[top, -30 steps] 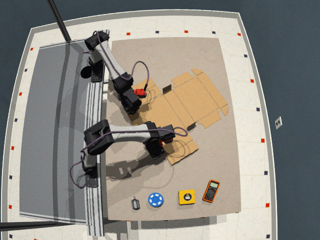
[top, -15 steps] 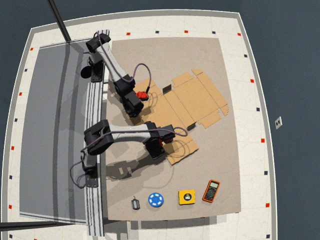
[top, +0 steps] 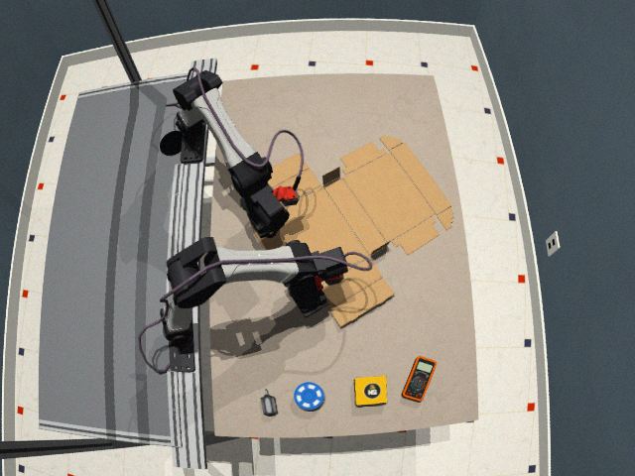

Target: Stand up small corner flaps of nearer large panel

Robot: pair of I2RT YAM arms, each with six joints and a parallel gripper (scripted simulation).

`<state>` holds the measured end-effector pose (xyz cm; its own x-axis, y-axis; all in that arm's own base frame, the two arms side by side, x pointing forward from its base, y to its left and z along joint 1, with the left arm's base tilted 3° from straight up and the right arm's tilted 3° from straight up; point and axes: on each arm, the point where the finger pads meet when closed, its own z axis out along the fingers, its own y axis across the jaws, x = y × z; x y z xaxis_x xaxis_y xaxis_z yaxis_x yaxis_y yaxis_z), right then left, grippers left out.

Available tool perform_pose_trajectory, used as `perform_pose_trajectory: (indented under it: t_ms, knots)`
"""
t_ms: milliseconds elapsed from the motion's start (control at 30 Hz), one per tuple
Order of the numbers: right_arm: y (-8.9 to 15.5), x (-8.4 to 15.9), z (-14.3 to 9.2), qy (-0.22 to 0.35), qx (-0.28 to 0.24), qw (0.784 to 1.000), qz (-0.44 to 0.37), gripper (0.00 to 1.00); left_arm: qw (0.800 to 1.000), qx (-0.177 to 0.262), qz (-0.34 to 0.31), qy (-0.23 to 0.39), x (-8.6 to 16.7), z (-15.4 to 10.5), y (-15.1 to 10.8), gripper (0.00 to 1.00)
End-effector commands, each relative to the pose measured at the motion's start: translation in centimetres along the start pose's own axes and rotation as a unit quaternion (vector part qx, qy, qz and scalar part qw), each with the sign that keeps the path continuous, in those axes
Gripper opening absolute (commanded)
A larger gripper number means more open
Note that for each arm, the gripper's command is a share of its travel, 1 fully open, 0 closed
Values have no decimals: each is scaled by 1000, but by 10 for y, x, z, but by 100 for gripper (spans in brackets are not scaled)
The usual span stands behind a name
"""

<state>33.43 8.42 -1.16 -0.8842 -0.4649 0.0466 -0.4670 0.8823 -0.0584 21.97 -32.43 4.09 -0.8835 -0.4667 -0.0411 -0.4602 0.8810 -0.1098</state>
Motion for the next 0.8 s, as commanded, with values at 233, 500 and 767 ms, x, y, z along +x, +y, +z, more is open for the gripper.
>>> perform_pose_trajectory:
  t_ms: [233,500,767]
  knots:
    - [-6,-6,4,-15,17,1000,11,76,1000,20,5,-3,4,-13,-14,62]
    - [-6,-6,4,-15,17,1000,11,76,1000,14,5,-3,4,5,-17,51]
    - [-6,-6,4,-15,17,1000,11,76,1000,24,5,-3,4,2,-22,48]
